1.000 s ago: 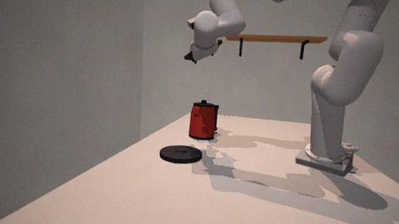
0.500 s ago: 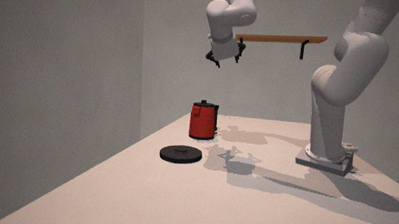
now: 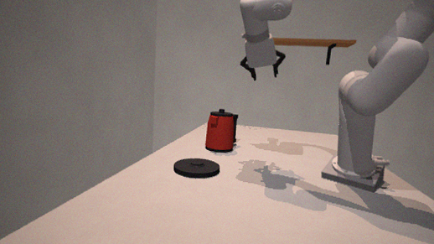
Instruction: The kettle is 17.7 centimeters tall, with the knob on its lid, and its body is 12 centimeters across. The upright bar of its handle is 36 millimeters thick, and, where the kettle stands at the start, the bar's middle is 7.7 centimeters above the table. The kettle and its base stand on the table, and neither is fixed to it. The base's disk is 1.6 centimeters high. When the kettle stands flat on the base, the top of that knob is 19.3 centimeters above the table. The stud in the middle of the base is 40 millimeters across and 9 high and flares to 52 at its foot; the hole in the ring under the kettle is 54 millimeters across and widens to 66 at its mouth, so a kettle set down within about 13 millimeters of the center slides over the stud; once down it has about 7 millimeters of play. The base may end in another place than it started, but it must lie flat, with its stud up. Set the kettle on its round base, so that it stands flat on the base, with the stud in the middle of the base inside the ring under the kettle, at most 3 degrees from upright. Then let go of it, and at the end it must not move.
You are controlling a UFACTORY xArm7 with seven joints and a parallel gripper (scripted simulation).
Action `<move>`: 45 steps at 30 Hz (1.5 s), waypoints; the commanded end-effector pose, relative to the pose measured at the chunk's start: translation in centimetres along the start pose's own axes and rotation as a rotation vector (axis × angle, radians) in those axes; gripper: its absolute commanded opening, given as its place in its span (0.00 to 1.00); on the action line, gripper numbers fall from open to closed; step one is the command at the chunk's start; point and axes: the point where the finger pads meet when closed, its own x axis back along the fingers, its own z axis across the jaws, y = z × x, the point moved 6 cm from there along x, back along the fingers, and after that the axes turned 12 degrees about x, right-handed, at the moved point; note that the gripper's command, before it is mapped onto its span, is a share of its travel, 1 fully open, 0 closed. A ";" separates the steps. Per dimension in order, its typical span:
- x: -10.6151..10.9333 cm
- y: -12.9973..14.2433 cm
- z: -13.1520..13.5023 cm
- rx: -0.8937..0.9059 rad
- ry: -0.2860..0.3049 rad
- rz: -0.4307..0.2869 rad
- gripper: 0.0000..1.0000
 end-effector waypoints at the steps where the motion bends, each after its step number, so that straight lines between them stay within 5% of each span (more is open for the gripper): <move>1: -0.2 0.8 1.2 -0.051 -0.019 -0.090 0.81; 18: 0.0 4.1 3.6 -0.192 -0.113 -0.395 0.81; 45: 1.6 6.7 4.5 -0.284 -0.238 -0.644 0.81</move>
